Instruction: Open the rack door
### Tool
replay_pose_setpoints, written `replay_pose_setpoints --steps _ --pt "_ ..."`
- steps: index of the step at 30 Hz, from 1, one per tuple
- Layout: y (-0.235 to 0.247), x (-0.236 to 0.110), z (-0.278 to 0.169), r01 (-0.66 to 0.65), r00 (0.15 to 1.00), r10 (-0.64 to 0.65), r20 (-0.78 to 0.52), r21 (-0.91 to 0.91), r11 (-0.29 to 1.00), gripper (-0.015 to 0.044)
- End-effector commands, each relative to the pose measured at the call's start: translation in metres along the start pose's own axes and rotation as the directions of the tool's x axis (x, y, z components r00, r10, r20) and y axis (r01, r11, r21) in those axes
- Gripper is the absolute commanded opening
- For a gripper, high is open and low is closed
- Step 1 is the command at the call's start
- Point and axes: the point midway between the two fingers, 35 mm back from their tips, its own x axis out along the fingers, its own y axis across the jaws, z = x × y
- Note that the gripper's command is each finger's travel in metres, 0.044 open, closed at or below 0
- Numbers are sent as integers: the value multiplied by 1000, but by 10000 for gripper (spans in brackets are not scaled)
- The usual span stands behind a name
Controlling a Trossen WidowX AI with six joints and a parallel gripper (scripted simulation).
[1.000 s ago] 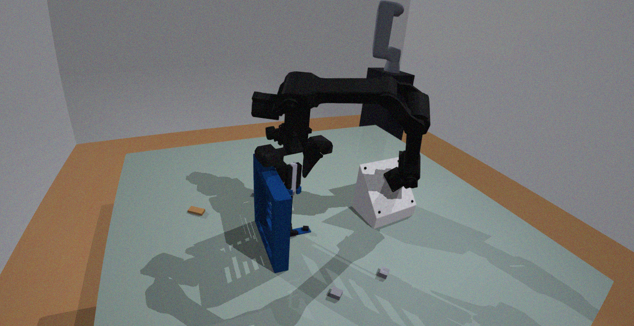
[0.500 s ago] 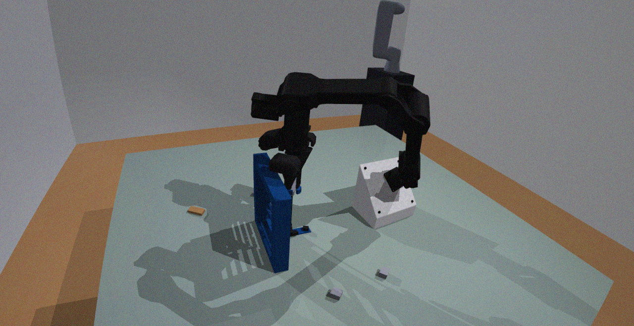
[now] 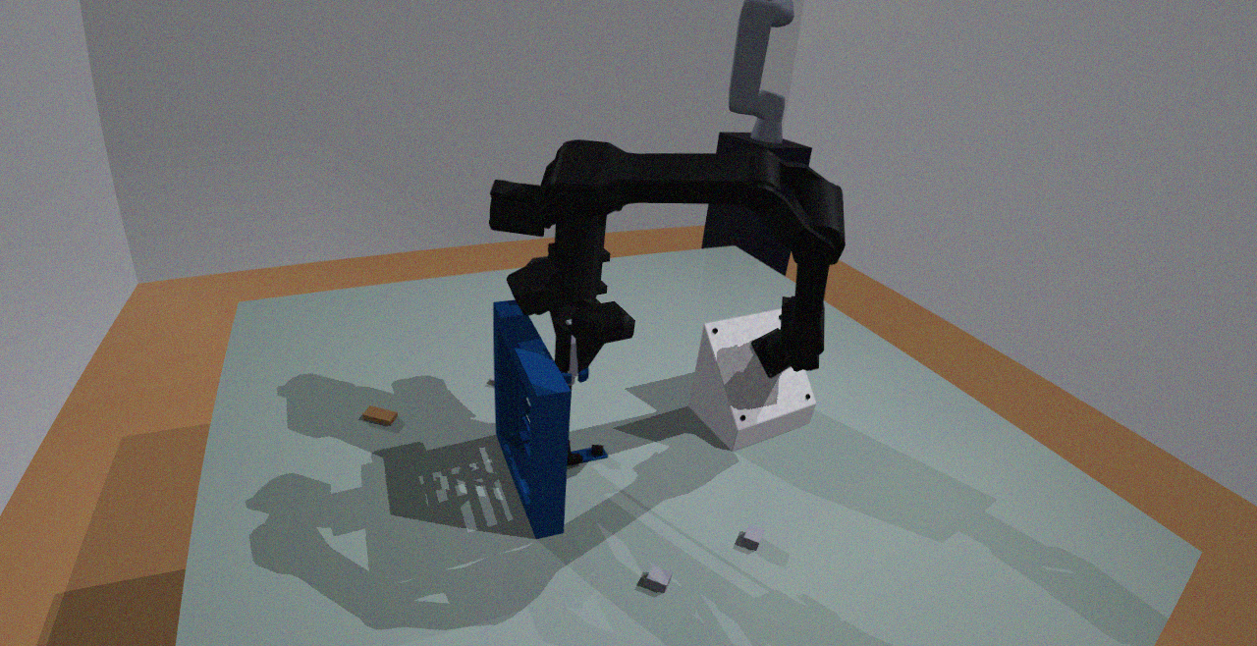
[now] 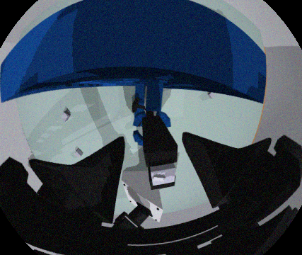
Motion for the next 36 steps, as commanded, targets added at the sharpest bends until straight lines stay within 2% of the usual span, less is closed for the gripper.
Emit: replay_pose_setpoints --steps 1,10,19,30,36 --pt "0 0 1 -1 1000 2 5 -185 983 299" --pt "0 0 1 1 1000 3 5 -590 807 299" --pt "0 0 1 3 1000 3 4 -881 474 299" --pt "0 0 1 4 1000 3 4 -999 -43 299" --pt "0 0 1 4 1000 3 4 -997 -76 299"
